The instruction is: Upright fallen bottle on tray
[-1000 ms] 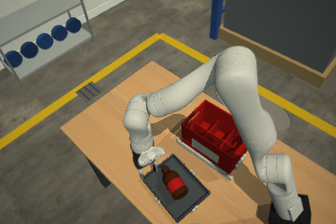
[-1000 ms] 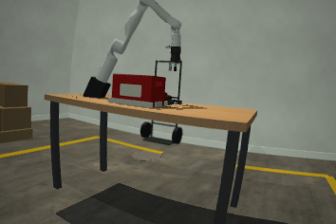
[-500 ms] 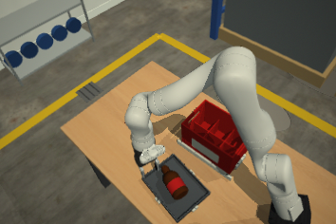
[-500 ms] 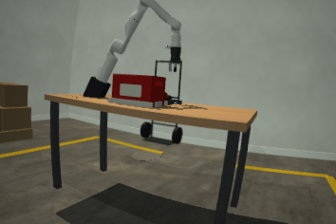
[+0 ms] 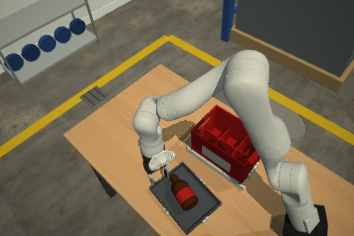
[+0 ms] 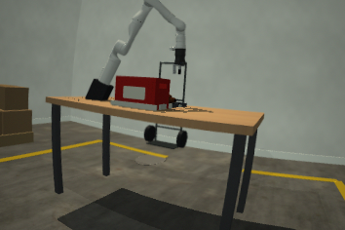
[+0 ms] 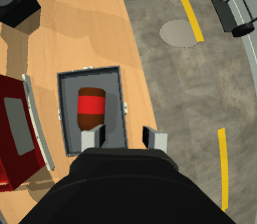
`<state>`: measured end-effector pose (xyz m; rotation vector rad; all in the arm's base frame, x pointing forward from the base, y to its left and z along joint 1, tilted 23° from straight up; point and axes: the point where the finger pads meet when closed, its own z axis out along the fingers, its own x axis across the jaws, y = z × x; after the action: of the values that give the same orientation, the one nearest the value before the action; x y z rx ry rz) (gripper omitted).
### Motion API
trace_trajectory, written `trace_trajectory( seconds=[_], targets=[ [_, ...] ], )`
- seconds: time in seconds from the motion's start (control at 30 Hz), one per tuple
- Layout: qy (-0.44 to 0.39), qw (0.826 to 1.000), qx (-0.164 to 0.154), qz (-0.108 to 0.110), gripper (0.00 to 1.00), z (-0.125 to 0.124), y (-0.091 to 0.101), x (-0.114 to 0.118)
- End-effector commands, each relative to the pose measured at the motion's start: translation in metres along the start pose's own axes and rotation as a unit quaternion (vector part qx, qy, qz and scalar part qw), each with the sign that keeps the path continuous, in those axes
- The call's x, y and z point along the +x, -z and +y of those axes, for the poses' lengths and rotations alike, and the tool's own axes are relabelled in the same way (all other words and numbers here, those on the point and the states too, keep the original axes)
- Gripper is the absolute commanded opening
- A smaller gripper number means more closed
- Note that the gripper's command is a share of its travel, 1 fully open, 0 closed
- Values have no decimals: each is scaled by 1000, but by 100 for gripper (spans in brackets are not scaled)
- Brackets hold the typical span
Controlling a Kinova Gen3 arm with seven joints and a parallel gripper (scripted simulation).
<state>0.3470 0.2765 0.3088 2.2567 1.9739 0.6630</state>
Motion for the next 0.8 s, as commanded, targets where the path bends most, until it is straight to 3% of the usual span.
trace_trajectory(
  seconds=[0.0,0.5,0.53,0.77],
  targets=[
    [-1,1000,-1,-2,100,6,-2,-5],
    [-2,1000,-1,-2,100,6,-2,-5],
    [-2,1000,2,-7,100,11,-8,-18],
    [-3,1000,0,-5,100,13,-7,-16]
  ],
)
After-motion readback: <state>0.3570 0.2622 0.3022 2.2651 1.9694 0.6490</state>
